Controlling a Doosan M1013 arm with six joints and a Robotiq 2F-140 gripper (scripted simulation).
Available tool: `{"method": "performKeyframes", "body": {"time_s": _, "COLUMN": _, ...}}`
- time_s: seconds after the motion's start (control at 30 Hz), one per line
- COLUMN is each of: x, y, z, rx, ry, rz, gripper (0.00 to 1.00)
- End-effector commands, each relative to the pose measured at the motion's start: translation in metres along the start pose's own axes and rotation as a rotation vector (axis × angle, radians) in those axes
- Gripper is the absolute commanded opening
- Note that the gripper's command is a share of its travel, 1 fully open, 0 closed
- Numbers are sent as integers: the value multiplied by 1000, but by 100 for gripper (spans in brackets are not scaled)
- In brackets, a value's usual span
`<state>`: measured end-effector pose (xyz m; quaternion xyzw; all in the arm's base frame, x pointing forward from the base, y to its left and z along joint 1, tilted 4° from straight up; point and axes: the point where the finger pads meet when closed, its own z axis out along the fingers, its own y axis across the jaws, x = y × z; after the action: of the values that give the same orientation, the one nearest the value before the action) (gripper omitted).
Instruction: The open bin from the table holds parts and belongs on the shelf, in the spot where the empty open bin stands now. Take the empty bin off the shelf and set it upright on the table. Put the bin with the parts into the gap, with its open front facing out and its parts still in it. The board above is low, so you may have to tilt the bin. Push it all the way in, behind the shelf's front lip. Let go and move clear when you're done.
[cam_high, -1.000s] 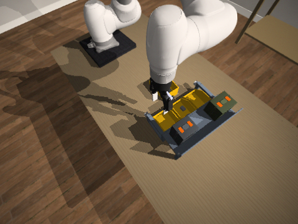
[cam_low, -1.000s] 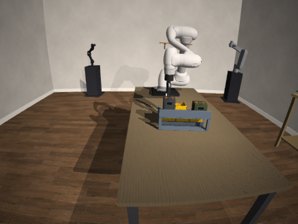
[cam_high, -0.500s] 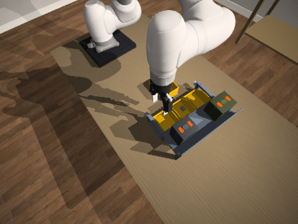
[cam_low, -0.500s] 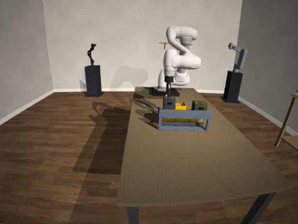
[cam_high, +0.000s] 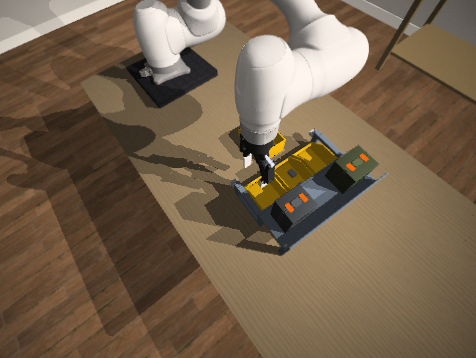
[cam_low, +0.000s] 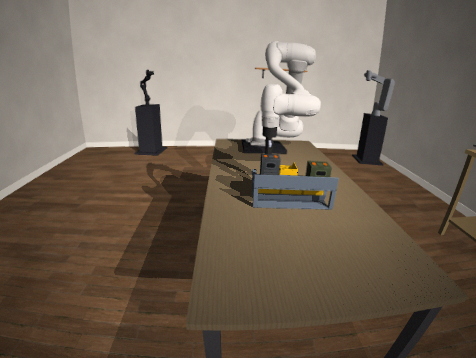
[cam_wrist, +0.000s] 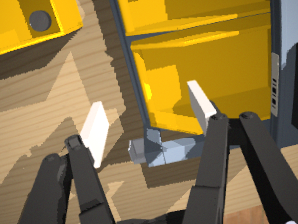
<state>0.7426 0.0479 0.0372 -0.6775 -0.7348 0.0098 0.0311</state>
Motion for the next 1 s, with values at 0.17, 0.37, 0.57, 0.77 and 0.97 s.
{"method": "performKeyframes", "body": {"time_s": 0.17, "x": 0, "y": 0, "z": 12, "rx": 0, "ry": 0, "rz": 0, "gripper": 62}}
{"method": "performKeyframes", "body": {"time_s": 0.37, "x": 0, "y": 0, "z": 20, "rx": 0, "ry": 0, "rz": 0, "gripper": 62}}
{"method": "performKeyframes", "body": {"time_s": 0.57, "x": 0, "y": 0, "z": 24, "rx": 0, "ry": 0, "rz": 0, "gripper": 62}}
{"method": "performKeyframes", "body": {"time_s": 0.77, "x": 0, "y": 0, "z": 27, "rx": 0, "ry": 0, "rz": 0, "gripper": 62}}
{"method": "performKeyframes", "body": {"time_s": 0.97, "x": 0, "y": 0, "z": 27, "rx": 0, "ry": 0, "rz": 0, "gripper": 62}}
